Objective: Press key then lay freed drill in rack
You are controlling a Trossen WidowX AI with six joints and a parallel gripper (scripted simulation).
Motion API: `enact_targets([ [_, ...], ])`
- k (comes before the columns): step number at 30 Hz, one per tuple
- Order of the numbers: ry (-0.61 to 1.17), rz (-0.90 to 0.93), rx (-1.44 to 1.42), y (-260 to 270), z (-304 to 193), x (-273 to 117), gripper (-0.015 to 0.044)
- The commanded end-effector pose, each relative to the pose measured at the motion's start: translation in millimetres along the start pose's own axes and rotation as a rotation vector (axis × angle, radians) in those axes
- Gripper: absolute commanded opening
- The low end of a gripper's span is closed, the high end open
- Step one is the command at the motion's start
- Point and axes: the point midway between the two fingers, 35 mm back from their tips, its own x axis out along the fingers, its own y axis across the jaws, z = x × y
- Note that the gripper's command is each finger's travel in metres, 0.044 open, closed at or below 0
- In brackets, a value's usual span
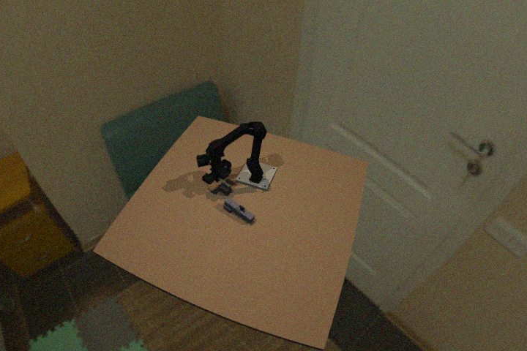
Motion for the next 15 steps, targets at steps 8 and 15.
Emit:
enact_targets([
  [8,0.007,-0.002,-0.001,3.7,-1.9,13.4,0.0000],
  [15,0.007,-0.002,-0.001,4.1,-2.1,22.2,0.0000],
])
